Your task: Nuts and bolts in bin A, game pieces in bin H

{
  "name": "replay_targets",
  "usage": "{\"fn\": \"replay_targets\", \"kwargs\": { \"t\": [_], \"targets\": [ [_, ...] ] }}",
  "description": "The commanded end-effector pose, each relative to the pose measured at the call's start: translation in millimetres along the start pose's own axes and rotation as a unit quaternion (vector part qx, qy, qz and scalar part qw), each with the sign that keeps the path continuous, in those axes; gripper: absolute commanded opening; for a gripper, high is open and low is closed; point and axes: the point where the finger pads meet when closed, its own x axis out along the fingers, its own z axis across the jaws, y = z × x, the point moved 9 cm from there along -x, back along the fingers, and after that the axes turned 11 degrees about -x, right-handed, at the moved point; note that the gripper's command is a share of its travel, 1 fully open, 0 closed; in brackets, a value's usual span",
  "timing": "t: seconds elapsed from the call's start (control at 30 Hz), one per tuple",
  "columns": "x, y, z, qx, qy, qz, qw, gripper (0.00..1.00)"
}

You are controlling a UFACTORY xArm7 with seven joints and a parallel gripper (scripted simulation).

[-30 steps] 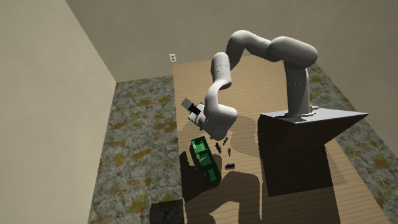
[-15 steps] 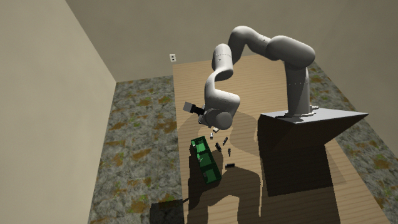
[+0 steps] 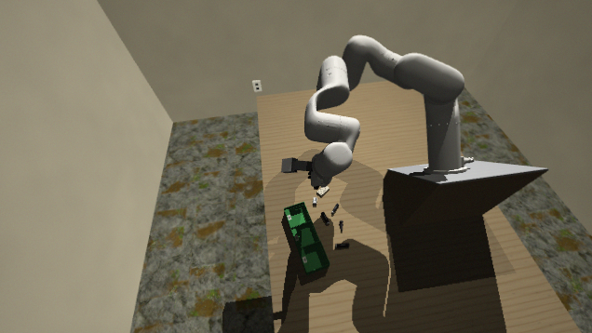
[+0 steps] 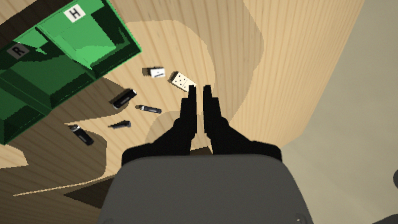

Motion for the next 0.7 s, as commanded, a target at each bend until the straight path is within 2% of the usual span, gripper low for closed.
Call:
{"fn": "replay_targets", "kwargs": {
  "t": [0.0,0.03,0.2,0.27,0.37,0.43,0.53,0.6,0.67],
  "targets": [
    [-13,-6,-2,-0.020,0.043,-0.014,0.999,0.07],
    [-19,-9,-2,-0.030,0.065,-0.020,0.997,0.07],
    [-24,-12,-5,-0.032,0.069,-0.021,0.997,0.07],
    [-35,-17,-5,-0.050,0.114,-0.031,0.992,0.07],
    [-41,-20,-8,-0.052,0.117,-0.032,0.991,0.07],
    [-52,-24,-8,-0.068,0.164,-0.037,0.984,0.07],
    [-59,-26,-11,-0.069,0.166,-0.038,0.983,0.07],
    [-71,-30,-9,-0.082,0.213,-0.039,0.973,0.07],
    [-78,-32,-13,-0.083,0.215,-0.040,0.972,0.07]
  ]
}}
